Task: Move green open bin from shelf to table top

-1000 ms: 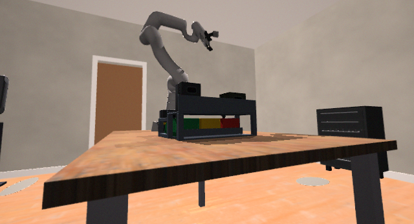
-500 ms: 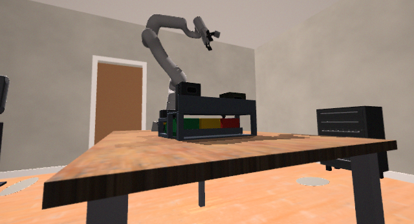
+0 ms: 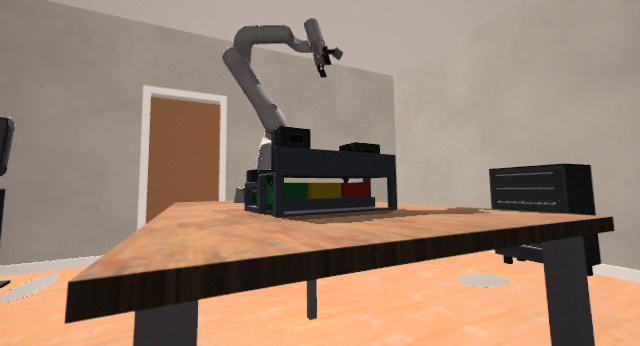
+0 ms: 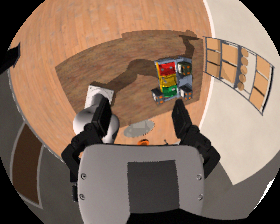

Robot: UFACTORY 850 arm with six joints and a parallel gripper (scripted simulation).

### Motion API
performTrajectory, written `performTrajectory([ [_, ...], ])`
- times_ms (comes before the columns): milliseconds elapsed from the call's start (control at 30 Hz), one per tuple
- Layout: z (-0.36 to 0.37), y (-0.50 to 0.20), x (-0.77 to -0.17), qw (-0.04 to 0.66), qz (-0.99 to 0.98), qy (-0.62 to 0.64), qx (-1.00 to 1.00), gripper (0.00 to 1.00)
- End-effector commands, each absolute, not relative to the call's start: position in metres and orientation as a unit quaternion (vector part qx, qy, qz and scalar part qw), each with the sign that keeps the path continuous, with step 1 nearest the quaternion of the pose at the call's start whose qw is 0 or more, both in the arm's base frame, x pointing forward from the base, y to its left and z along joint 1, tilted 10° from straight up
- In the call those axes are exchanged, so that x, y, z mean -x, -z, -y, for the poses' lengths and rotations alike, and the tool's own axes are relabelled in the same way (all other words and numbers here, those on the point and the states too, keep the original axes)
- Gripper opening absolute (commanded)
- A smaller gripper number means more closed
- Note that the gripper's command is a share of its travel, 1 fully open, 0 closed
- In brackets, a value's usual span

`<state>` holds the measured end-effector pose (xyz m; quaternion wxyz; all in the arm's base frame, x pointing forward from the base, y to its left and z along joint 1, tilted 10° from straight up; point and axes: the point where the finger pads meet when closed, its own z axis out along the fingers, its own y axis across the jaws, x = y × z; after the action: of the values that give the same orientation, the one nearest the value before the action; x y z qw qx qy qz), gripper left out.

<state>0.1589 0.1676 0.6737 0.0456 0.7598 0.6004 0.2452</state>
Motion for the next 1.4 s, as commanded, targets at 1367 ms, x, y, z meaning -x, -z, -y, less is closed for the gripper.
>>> performTrajectory([
  [1367, -0.1657, -0.6728, -0.1584, -0.010, -0.714, -0.086, -0.695, 1.00],
])
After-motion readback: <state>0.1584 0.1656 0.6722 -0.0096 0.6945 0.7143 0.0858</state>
